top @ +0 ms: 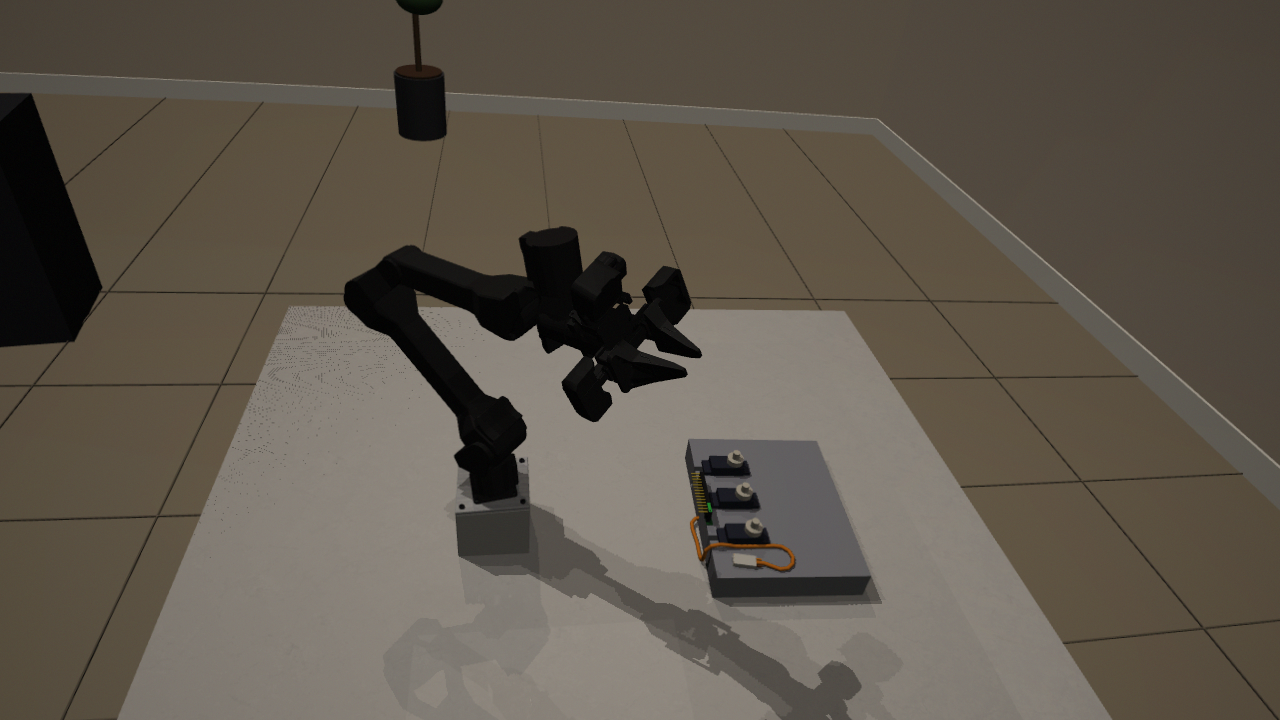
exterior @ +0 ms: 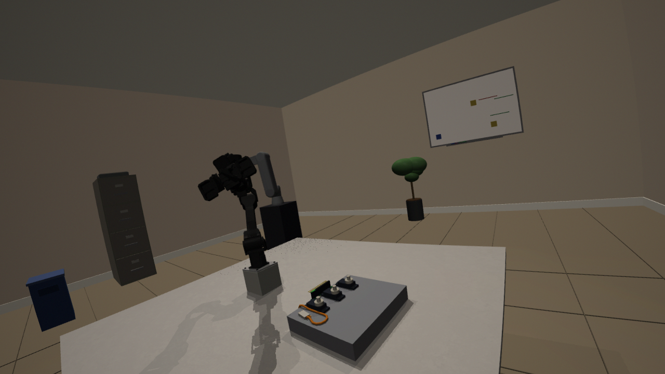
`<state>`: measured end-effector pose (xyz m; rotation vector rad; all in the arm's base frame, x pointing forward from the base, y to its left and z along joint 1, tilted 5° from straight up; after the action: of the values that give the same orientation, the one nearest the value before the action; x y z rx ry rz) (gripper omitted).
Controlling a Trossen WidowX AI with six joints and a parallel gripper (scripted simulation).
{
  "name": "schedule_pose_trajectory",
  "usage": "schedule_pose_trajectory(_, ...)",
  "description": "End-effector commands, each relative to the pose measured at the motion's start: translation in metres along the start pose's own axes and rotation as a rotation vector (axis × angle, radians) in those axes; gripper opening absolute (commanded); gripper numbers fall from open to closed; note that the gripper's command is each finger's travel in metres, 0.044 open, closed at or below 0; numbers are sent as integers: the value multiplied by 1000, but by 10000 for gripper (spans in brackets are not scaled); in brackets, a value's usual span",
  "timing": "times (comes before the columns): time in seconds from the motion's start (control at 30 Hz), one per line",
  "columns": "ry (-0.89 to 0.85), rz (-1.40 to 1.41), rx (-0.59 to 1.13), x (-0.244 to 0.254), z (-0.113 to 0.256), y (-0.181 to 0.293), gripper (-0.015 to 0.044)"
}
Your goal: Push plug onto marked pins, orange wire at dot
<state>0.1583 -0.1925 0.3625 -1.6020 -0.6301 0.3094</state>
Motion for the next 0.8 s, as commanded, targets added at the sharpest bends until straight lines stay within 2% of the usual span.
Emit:
schedule_pose_trajectory(0.0,-125,35,33,28,1,11,115)
schedule_pose_trajectory(0.37,-486,122,76,107,25,33,115)
schedule_pose_trajectory(0.77,-889,209,68,182,83,52,115)
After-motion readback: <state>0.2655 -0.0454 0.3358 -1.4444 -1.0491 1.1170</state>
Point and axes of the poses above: the point midway between the two fingers, 35 mm back from their tips, its own z axis back along the fingers, its own x axis across the jaws, y = z × x, the point moved 4 cm from there along z, back along the fingers, and after that the axes turned 11 degrees about z, right-handed, at the moved point
